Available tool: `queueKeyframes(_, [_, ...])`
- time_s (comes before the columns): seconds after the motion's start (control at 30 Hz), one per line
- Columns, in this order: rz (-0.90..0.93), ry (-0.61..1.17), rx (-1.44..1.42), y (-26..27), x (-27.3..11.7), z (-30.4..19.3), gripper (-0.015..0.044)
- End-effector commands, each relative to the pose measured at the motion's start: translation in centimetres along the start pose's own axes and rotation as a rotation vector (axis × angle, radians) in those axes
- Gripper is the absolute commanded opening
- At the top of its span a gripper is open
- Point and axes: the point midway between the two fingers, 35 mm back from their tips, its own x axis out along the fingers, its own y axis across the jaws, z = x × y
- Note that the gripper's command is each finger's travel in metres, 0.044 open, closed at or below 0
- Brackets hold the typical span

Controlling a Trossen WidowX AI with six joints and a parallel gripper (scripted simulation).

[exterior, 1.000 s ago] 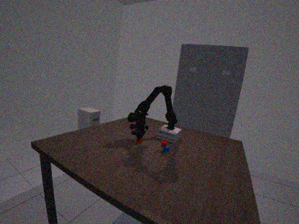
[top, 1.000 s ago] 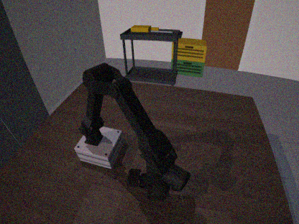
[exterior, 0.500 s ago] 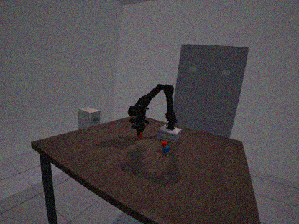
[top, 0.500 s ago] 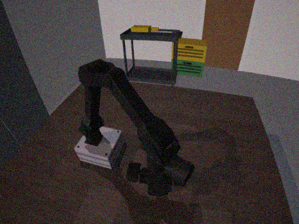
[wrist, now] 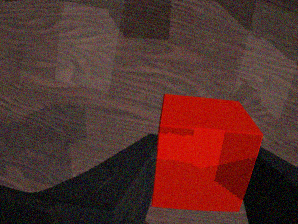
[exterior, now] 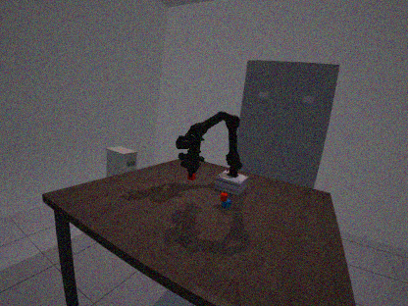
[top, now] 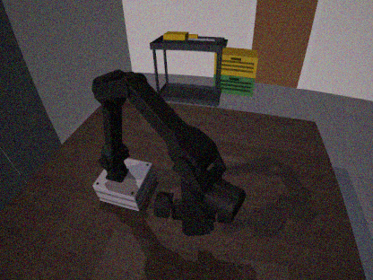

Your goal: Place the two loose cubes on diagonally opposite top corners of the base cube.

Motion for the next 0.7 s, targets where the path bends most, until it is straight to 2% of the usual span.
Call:
queueKeyframes(0.0, [0.008, -0.001, -0.004, 0.0, -1.2, -0.1, 0.0105])
queueKeyframes(0.67, [0.008, 0.003, -0.085, 1.8, -1.0, -5.6, 0.0105])
